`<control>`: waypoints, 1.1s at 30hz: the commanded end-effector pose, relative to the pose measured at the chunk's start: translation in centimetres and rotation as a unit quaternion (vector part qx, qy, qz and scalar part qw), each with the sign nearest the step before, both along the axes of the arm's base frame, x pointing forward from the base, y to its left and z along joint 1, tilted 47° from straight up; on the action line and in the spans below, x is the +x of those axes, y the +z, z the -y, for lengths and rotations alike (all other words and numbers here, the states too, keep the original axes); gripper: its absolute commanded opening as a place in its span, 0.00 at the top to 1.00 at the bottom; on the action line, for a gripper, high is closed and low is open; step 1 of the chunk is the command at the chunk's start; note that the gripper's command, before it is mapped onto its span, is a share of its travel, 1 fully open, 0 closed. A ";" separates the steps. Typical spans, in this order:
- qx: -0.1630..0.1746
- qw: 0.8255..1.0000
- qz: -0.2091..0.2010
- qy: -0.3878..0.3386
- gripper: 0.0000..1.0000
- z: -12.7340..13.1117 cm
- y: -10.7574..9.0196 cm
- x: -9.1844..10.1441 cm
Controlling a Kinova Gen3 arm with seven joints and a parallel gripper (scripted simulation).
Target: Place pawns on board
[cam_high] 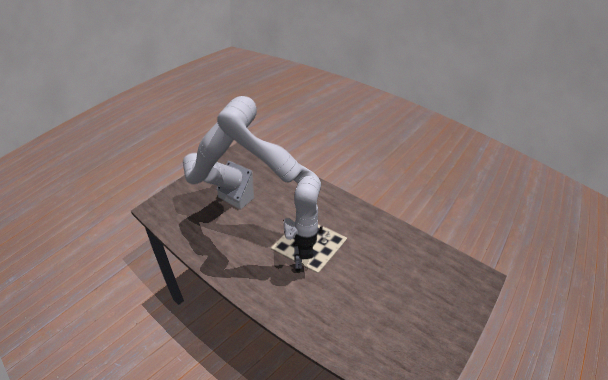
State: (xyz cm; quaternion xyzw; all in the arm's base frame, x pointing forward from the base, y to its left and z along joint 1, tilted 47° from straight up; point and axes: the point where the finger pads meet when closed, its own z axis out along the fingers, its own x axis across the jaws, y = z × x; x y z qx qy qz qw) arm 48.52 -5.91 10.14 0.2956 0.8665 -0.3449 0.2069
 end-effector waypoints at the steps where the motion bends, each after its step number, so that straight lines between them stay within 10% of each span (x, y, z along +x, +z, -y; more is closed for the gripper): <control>1: 0.000 1.000 0.000 0.001 0.32 -0.1 0.0 0.0; 33: 0.000 1.000 0.000 0.001 0.32 2.3 -2.2 0.6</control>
